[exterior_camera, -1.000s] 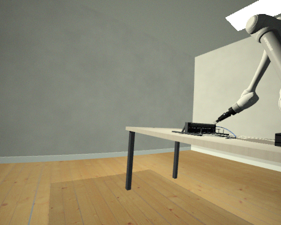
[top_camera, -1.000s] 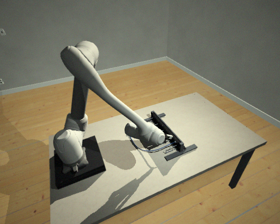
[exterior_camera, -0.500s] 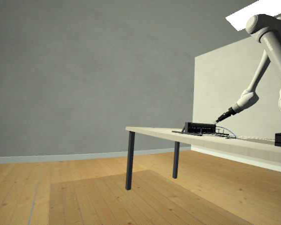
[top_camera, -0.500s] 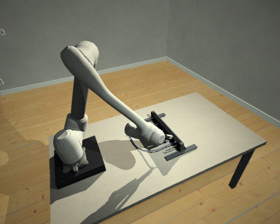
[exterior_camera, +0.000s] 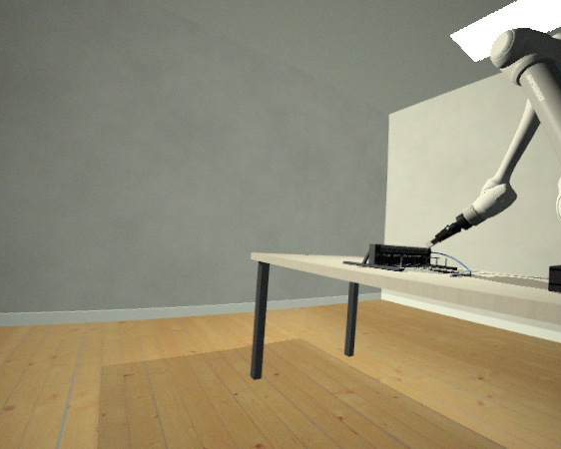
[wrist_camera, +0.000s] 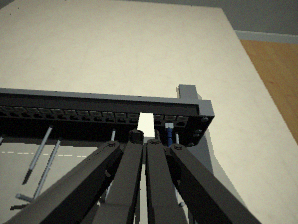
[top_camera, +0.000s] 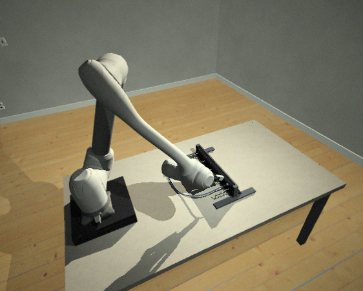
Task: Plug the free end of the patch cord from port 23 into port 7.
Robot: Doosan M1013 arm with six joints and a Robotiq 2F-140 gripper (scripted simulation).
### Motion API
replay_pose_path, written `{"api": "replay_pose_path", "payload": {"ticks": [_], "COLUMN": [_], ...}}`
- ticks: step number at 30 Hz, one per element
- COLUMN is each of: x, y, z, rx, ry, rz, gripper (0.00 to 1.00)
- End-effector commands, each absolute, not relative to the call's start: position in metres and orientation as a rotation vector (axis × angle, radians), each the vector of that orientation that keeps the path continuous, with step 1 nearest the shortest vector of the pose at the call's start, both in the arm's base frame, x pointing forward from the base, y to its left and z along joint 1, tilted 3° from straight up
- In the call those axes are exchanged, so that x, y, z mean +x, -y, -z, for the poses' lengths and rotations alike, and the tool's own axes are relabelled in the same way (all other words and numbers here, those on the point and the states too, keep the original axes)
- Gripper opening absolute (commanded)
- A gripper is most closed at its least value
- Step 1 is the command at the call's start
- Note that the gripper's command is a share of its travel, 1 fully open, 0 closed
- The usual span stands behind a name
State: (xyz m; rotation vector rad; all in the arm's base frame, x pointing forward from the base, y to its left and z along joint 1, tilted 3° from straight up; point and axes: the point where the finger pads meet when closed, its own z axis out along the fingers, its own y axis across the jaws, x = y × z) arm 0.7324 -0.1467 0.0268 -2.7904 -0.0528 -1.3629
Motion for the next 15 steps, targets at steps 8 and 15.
{"api": "replay_pose_path", "payload": {"ticks": [8,15], "x": [0.7324,0.7301], "y": [0.1467,0.1469], "z": [-0.0269,-0.0287], "rx": [-2.790,-2.790], "ry": [0.053,0.053], "rz": [1.363,1.363], "gripper": [0.00,0.00]}}
